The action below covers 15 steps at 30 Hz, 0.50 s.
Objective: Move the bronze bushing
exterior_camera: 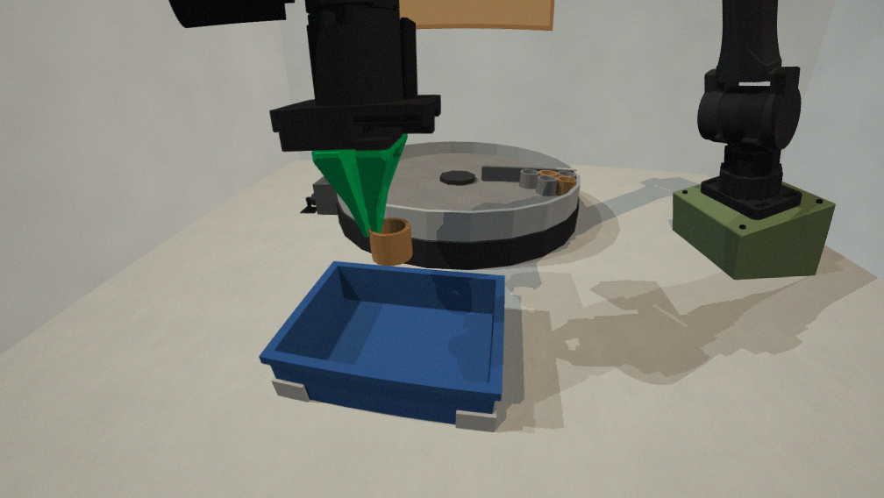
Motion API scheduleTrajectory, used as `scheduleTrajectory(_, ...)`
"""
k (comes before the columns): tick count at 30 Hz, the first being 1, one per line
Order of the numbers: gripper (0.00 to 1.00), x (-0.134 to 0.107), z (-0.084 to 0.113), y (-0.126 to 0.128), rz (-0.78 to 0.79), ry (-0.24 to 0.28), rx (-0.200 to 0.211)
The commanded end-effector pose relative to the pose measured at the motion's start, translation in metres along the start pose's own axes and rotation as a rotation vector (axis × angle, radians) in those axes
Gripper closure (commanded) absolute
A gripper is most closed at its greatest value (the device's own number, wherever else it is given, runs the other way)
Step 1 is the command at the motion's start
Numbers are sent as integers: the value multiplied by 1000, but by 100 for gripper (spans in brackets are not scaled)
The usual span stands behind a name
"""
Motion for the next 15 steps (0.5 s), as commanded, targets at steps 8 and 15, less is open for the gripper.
scheduleTrajectory(8, 100, -8, 27, 19, -20, 35, 53)
scheduleTrajectory(15, 100, 2, -18, 7, -11, -3, 6)
Point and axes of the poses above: the point where the finger pads meet when closed, its own z axis back along the fingers, its own y axis across the jaws, x = y × z, the point moved 6 cm from there along z, back along the fingers, and after that the axes turned 9 degrees about -z, right-handed, at the moved point
